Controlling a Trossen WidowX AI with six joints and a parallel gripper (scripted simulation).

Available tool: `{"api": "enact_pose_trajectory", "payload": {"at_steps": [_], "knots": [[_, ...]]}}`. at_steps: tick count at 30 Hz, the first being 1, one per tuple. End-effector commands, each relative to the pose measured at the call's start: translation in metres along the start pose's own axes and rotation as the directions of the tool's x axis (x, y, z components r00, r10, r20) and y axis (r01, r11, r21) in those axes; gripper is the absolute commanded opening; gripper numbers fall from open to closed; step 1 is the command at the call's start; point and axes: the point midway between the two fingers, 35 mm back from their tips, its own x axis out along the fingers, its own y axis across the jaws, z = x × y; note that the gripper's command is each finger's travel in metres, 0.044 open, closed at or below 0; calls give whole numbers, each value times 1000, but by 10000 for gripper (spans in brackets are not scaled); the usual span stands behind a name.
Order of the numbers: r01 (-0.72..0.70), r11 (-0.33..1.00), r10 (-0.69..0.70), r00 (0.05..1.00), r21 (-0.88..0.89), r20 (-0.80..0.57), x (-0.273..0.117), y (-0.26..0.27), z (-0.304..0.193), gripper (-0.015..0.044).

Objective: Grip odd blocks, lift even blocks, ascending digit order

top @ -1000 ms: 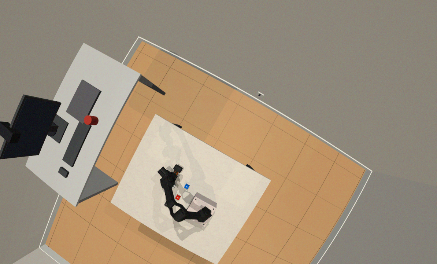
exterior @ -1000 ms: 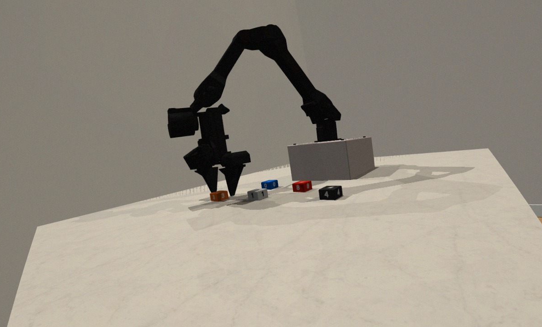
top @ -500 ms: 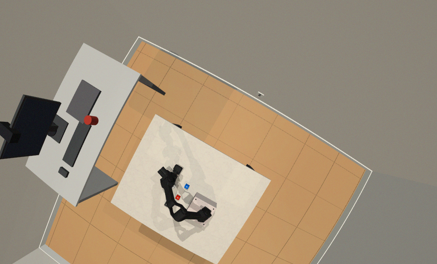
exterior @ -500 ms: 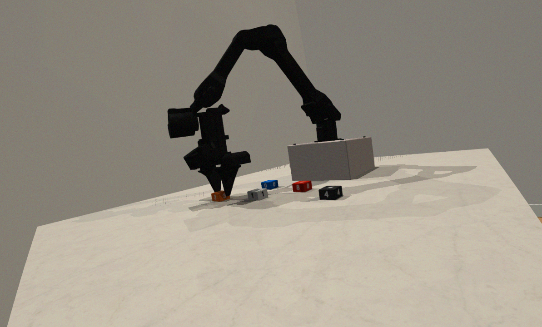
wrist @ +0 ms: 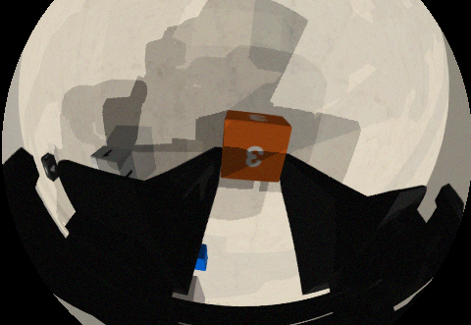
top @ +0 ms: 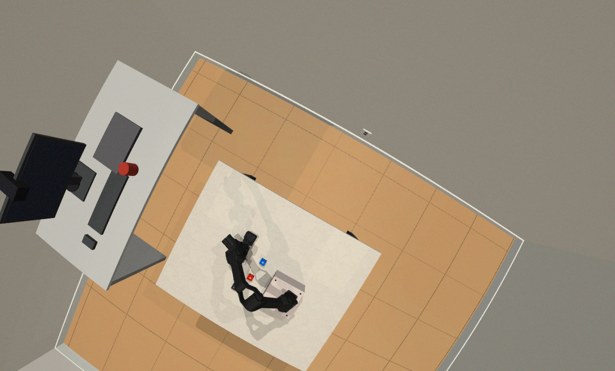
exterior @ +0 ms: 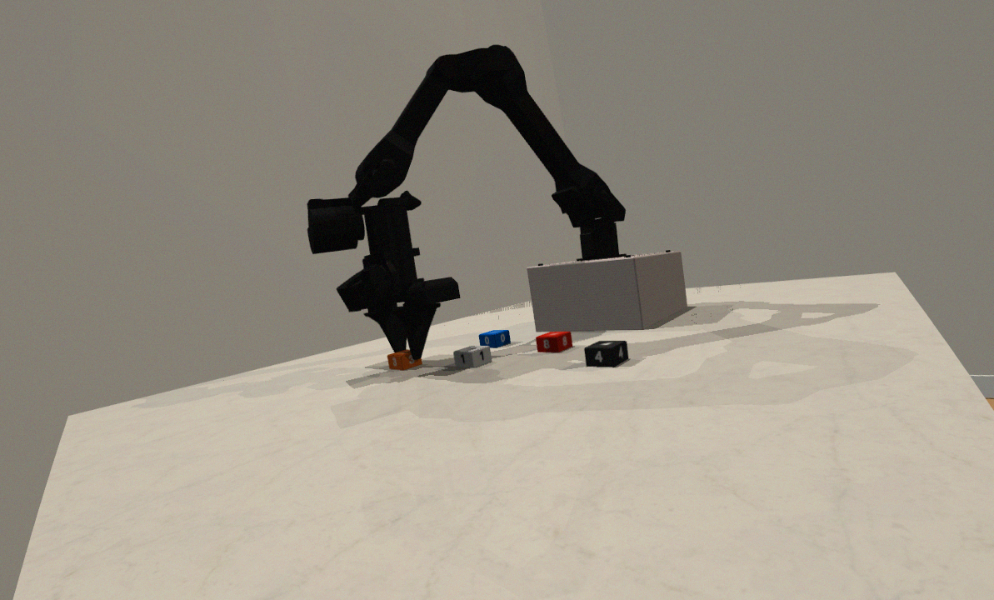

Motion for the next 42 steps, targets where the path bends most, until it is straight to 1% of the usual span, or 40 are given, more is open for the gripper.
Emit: {"api": "enact_pose_trajectory", "payload": {"at_steps": [1,16,26,27,30,33,37,39,42], "knots": [[1,1000,-1,1000,-2,0,1,0,0,120],[1,1000,-1,1000,-2,0,1,0,0,120],[1,1000,-1,1000,-2,0,1,0,0,383],[1,1000,-1,1000,-2,0,1,0,0,400],[1,1000,-1,1000,-2,0,-2,0,0,400],[1,1000,-1,1000,-2,0,-33,0,0,400],[1,1000,-1,1000,-2,0,-36,0,0,400],[1,1000,-1,1000,-2,0,-49,-1,2,348],[1,1000,-1,1000,-2,0,-103,-1,2,269]]}}
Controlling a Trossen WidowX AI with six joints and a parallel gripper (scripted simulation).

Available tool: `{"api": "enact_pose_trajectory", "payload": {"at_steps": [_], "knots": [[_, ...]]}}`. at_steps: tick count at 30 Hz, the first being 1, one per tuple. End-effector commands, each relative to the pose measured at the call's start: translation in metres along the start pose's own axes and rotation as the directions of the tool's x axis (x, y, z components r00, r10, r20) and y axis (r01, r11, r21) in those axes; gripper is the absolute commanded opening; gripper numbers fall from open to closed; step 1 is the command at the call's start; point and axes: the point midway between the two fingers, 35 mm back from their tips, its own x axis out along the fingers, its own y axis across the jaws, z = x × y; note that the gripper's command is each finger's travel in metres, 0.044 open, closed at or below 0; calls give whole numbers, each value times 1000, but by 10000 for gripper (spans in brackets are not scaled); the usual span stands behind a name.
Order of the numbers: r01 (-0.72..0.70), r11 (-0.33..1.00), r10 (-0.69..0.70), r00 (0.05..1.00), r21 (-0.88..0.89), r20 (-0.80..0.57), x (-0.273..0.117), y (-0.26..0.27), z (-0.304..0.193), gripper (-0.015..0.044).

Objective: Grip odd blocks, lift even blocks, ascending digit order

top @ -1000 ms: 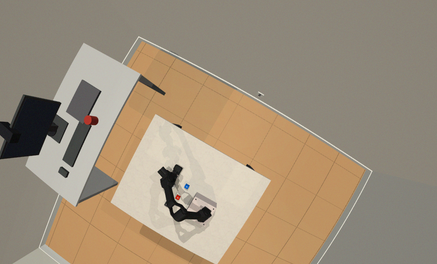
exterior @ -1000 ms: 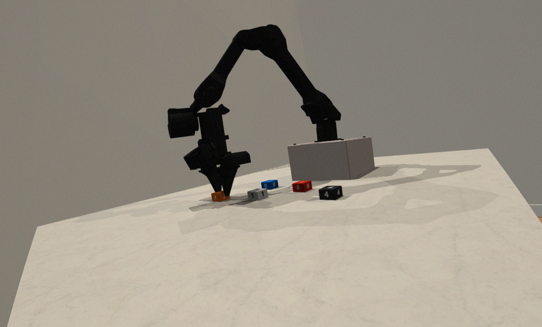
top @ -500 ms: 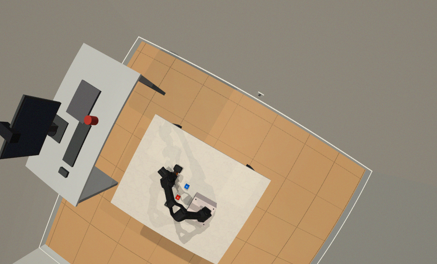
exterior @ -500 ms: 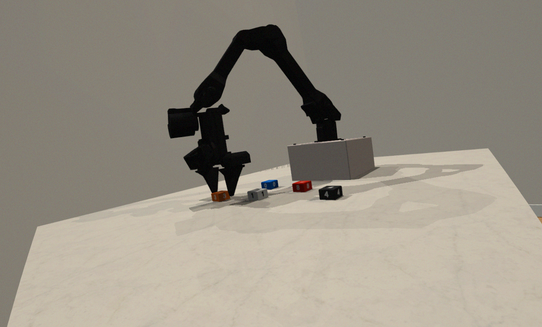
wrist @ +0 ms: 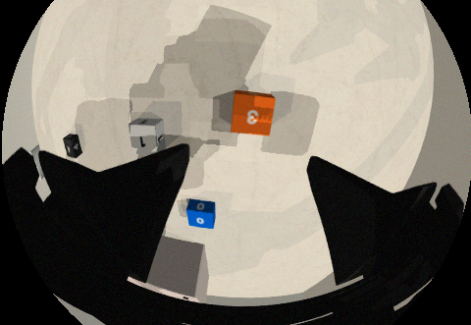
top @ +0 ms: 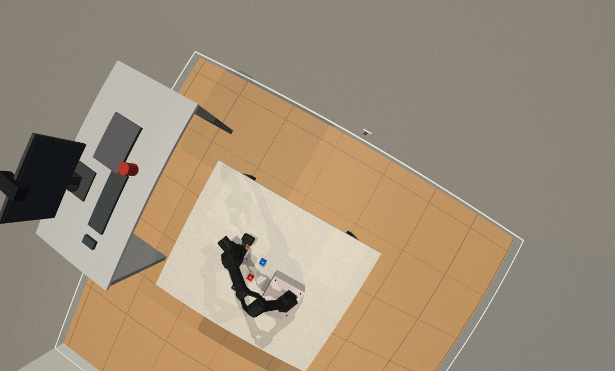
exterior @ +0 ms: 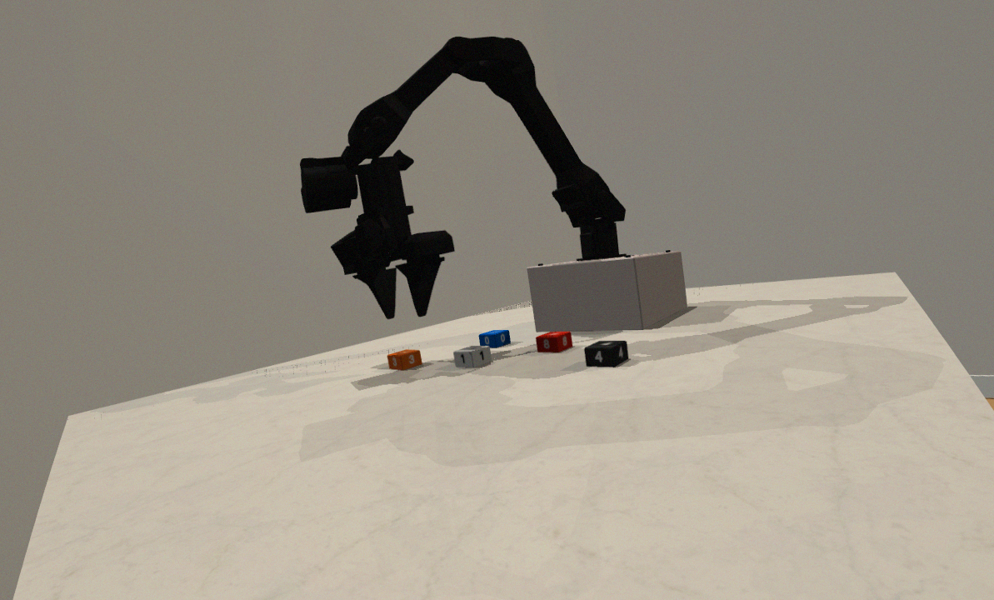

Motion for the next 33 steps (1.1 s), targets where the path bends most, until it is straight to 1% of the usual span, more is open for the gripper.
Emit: {"api": "enact_pose_trajectory", "payload": {"at_steps": [1,5,6,15,17,23,30,33], "knots": [[10,1000,-10,1000,-4,25,-55,-1,2,242],[10,1000,-10,1000,-4,25,-58,-1,1,138],[10,1000,-10,1000,-4,25,-58,-1,1,120],[10,1000,-9,1000,-4,25,-58,3,2,120],[8,1000,-8,1000,-4,26,-58,27,6,120],[0,1000,0,1000,-4,27,-58,136,3,120],[-12,1000,12,1000,-4,23,-57,251,-40,120],[-15,1000,15,1000,-4,21,-57,273,-54,120]]}}
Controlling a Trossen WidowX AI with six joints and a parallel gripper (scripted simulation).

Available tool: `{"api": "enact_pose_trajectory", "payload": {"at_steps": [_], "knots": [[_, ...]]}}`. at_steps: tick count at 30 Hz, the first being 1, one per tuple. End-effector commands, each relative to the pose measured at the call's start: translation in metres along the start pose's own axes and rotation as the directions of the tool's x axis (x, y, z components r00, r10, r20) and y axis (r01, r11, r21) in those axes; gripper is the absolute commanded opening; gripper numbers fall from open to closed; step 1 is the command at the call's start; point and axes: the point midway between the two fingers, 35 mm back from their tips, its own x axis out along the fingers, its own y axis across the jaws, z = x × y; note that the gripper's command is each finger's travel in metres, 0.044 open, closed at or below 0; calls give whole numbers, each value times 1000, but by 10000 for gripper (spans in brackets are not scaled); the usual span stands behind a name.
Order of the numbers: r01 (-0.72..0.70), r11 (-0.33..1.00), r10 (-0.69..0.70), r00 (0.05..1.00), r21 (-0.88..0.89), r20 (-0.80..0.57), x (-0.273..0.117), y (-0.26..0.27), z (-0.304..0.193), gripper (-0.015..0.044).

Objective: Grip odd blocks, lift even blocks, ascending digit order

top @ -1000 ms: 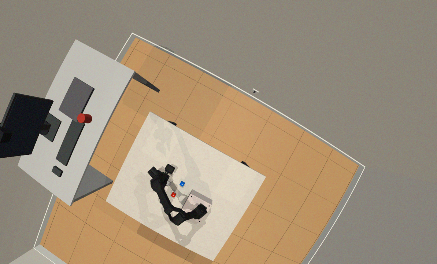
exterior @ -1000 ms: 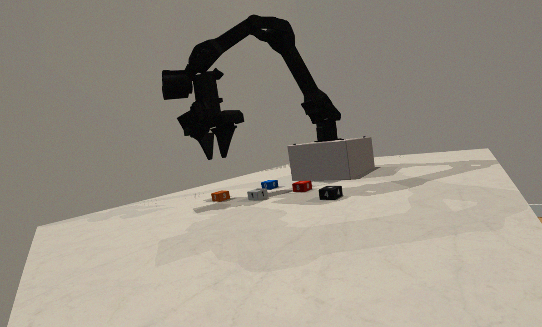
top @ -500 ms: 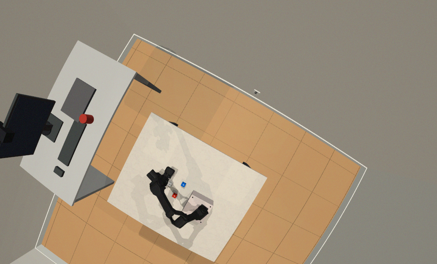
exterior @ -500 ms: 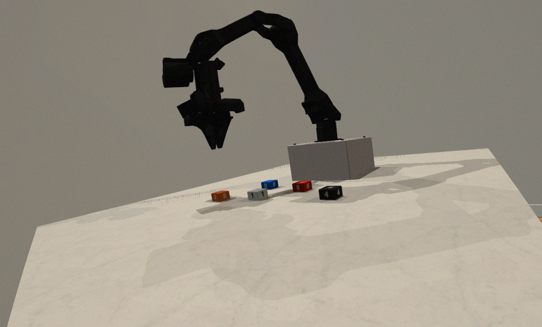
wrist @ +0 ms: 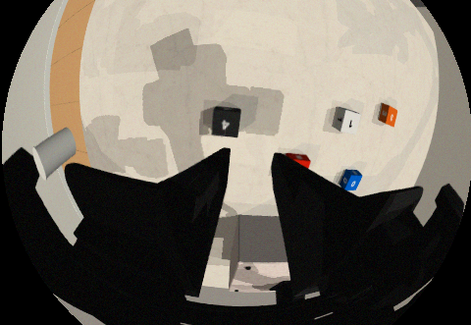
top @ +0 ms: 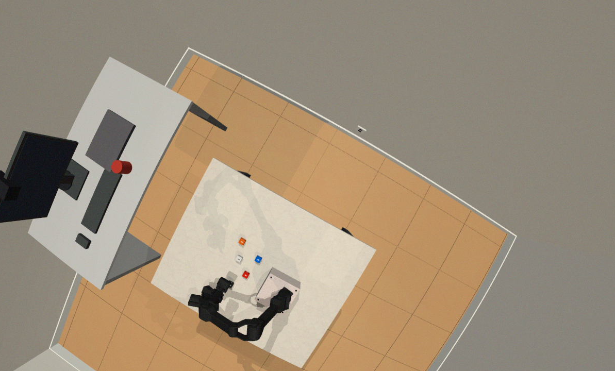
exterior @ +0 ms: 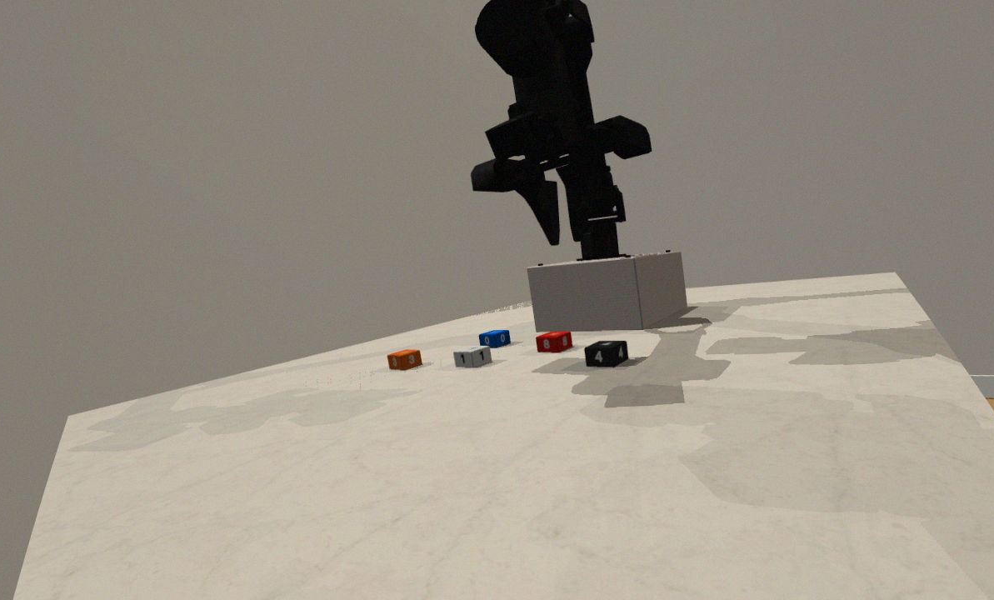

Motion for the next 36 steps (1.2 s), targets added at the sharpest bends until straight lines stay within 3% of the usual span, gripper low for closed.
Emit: {"api": "enact_pose_trajectory", "payload": {"at_steps": [1,4,6,10,15,36], "knots": [[-4,1000,4,1000,16,-5,1,22,-16,120],[-4,1000,4,1000,16,-5,1,22,-16,120],[-4,1000,4,1000,16,-5,15,23,-14,172],[-4,1000,4,1000,16,-5,79,22,-16,278],[-4,1000,4,1000,16,-5,82,22,-17,400],[-4,1000,4,1000,16,-5,111,22,-17,400]]}}
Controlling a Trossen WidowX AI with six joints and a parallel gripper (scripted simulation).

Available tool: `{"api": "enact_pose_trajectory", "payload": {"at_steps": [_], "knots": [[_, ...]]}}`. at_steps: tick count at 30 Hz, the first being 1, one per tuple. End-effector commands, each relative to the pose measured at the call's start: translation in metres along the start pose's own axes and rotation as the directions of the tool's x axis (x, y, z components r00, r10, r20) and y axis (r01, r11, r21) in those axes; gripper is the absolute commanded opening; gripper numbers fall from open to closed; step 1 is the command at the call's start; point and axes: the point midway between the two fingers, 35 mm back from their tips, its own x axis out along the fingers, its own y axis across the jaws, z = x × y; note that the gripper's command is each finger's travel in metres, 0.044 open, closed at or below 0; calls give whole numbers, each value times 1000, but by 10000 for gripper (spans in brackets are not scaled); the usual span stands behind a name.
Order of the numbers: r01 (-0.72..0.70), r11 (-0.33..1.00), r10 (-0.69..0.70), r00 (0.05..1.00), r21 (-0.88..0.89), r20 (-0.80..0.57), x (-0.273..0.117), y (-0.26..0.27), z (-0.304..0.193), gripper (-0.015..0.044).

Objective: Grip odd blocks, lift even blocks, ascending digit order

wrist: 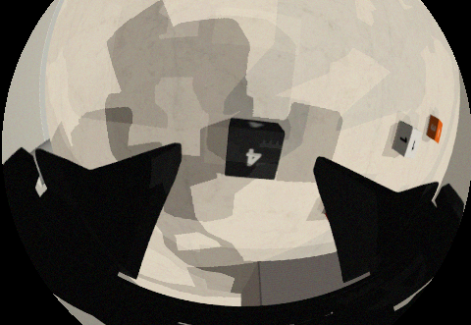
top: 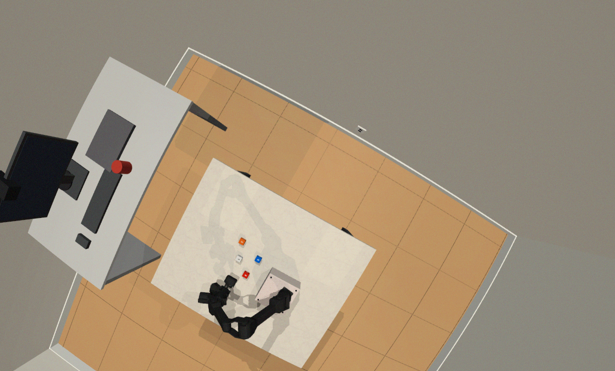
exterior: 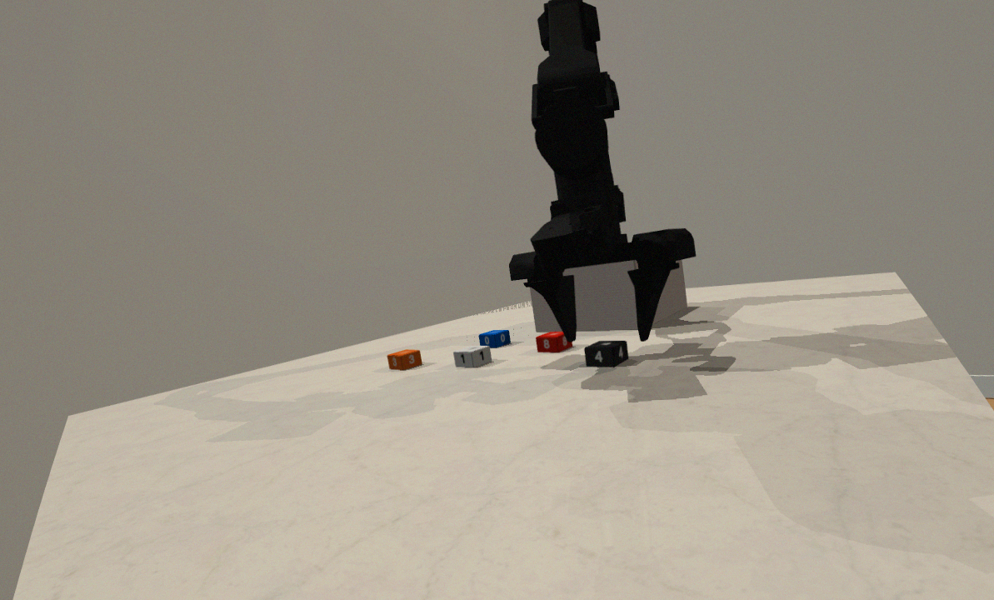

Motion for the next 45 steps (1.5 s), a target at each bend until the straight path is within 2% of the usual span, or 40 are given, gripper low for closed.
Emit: {"api": "enact_pose_trajectory", "payload": {"at_steps": [1,6,17,45], "knots": [[3,1000,-3,1000,4,-7,9,-1,-2,400],[3,1000,-3,1000,4,-7,14,-1,-2,400],[3,1000,-3,1000,4,-7,14,-1,-2,120],[3,1000,-3,1000,4,-7,14,-1,-2,120]]}}
